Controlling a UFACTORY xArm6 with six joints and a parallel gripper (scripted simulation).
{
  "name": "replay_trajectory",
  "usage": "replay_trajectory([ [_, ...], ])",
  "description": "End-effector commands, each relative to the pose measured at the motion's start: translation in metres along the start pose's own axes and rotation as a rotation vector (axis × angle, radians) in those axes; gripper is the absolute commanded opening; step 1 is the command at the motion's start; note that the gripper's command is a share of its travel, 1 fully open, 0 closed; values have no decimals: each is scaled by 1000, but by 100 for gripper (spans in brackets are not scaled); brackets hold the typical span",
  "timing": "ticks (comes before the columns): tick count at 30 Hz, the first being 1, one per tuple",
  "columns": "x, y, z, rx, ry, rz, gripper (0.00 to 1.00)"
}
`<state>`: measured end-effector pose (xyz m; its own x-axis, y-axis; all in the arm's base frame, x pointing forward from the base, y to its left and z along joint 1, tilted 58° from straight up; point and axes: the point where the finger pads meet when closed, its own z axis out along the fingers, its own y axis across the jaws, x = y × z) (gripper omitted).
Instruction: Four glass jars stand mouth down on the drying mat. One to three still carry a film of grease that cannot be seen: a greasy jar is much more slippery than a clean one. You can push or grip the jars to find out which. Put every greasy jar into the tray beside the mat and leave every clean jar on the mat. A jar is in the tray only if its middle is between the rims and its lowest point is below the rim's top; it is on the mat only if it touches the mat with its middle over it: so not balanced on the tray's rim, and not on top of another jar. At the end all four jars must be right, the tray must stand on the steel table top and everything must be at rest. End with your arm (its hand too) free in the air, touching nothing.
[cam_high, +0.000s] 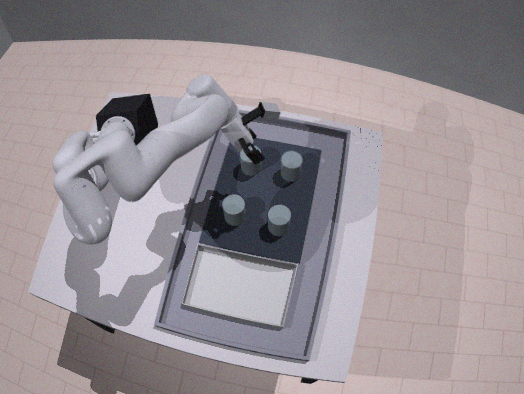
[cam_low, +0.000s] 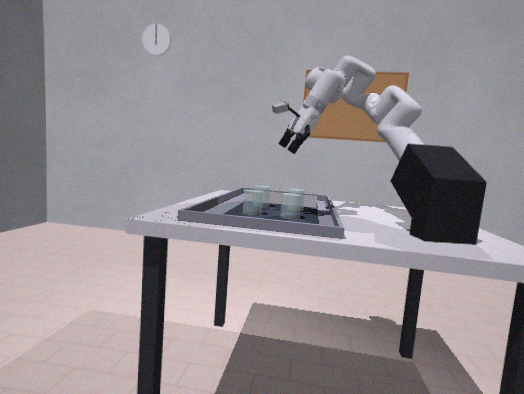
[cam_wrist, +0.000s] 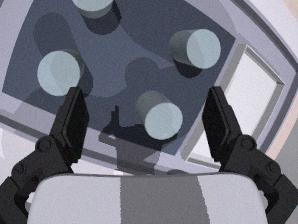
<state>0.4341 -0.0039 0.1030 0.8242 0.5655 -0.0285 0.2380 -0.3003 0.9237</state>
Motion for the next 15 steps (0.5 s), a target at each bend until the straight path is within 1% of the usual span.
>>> replay_trajectory([
  [1, 5, 3, 2, 24, -97, 107, 100],
  [9, 5, 3, 2, 24, -97, 107, 100],
  [10, 8, 6, 5, 49, -199, 213, 100],
  [15, 8, 6, 5, 49, -199, 213, 100],
])
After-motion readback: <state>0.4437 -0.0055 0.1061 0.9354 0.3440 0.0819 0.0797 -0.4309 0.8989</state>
